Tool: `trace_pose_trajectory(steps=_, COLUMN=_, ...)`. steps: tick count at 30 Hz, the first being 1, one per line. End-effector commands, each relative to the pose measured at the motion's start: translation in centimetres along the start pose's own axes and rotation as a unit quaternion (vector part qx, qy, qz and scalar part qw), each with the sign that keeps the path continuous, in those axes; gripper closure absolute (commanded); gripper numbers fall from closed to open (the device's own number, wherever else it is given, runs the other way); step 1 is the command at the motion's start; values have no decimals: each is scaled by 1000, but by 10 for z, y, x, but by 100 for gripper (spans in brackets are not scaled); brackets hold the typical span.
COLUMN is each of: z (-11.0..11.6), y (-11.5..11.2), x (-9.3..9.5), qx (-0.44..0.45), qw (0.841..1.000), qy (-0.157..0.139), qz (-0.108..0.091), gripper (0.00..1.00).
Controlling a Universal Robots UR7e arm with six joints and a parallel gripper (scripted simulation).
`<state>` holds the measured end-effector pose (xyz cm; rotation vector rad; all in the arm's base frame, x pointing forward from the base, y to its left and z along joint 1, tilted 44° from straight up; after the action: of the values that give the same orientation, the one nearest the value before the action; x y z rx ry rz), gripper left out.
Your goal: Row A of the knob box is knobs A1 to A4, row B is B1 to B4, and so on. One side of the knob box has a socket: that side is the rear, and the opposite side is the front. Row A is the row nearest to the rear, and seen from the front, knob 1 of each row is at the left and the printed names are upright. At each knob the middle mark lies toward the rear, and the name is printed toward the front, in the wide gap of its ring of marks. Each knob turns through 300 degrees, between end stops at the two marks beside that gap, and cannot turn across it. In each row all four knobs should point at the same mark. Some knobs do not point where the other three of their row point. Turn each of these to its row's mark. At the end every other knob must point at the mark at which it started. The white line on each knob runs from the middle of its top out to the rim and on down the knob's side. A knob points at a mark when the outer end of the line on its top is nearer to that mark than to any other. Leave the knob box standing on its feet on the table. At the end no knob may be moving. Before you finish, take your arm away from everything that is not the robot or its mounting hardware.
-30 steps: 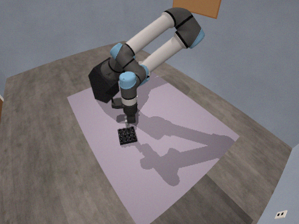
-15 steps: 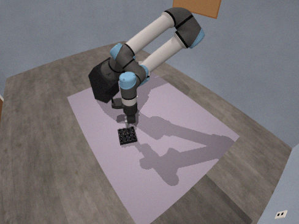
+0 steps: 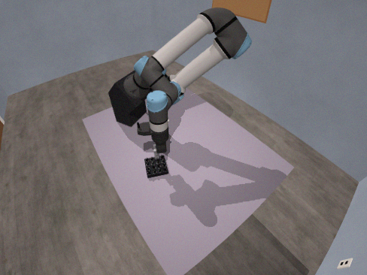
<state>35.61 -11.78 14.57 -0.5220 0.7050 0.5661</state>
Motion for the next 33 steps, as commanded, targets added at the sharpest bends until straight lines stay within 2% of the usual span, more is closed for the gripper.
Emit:
trace_pose_trajectory(steps=1, z=0, y=0, x=4, qx=0, qw=1000, qy=0, qz=0, gripper=54)
trace_pose_trajectory(steps=17, z=0, y=-1, x=24, qx=0, qw=1000, qy=0, qz=0, gripper=54)
trace_pose_trajectory(steps=33, z=0, y=-1, x=33, qx=0, qw=1000, qy=0, qz=0, gripper=54)
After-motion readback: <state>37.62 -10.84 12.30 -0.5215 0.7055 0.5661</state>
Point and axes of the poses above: the point where the finger pads meet when closed, its own x axis out along the fingers, its own y axis across the jaws, z = x × y, the point moved 7 cm from there along -x, back along the fingers, and after that the axes turned 13 degrees about x, right-handed, at the moved point
